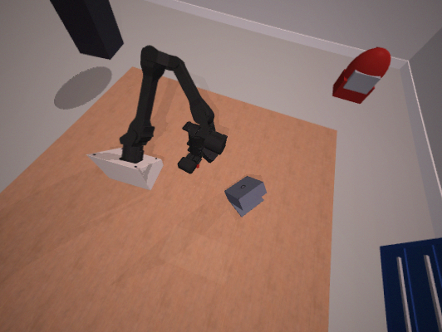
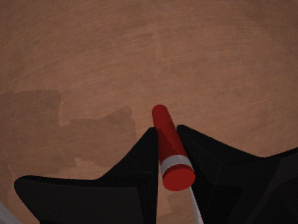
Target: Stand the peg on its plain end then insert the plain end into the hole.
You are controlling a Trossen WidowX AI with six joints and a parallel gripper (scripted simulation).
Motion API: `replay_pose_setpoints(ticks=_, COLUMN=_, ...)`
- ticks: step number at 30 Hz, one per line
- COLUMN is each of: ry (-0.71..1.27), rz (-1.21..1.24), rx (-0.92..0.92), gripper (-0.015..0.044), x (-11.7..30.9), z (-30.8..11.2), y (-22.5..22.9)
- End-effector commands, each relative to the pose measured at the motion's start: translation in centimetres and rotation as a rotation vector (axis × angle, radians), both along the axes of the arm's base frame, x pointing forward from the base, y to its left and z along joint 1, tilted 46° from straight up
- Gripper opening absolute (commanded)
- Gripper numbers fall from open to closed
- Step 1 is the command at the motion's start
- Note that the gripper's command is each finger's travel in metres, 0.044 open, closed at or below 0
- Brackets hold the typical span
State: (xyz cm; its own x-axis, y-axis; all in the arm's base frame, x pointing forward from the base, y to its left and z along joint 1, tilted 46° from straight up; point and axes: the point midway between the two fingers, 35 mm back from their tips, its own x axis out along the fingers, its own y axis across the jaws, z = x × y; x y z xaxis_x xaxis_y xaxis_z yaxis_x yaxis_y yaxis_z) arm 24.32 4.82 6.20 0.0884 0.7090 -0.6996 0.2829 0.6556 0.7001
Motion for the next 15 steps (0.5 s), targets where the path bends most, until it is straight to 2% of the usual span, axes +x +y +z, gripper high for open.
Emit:
replay_pose_setpoints(ticks=1, ry=-0.007, rz=0.0, rx=-0.003, gripper=0.0, x=0.0, z=1.0, y=-1.2)
replay_pose_setpoints(ticks=15, ry=-0.023, rz=-0.004, rx=-0.062, gripper=0.0, x=0.4, z=1.9, y=-2.6)
